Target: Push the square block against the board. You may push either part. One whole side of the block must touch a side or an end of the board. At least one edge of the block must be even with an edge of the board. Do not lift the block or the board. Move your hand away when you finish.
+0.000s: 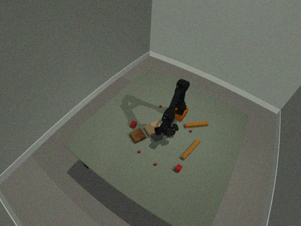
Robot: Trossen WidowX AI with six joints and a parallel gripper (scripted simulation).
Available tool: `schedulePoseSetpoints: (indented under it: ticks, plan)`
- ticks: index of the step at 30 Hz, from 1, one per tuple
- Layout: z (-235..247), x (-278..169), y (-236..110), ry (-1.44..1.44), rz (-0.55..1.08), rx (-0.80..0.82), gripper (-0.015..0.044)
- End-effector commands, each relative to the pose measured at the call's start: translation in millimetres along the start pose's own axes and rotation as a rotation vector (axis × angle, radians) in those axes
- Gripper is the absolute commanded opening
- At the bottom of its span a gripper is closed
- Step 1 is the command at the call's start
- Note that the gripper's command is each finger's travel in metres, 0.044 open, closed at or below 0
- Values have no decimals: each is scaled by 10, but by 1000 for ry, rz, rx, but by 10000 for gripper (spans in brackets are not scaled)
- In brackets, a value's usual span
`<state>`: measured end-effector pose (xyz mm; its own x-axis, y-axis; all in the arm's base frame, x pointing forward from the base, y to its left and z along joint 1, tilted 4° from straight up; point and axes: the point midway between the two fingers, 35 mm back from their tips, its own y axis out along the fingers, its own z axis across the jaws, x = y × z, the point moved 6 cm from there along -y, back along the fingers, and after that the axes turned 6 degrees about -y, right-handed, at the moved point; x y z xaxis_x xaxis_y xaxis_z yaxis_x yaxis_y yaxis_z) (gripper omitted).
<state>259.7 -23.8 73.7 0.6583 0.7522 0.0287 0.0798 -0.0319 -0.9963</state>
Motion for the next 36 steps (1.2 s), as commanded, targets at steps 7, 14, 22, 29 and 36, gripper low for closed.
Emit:
schedulePoseSetpoints:
  ticks: [7,14,22,29,36]
  plan:
    - [-17,81,-267,3,3,-1,0]
    - [-1,70,-545,0,6,-1,0]
    - [94,-197,-544,-214,9,0,0]
    - [90,-199,-256,-224,9,5,0]
    - [98,-218,9,-219,9,1,0]
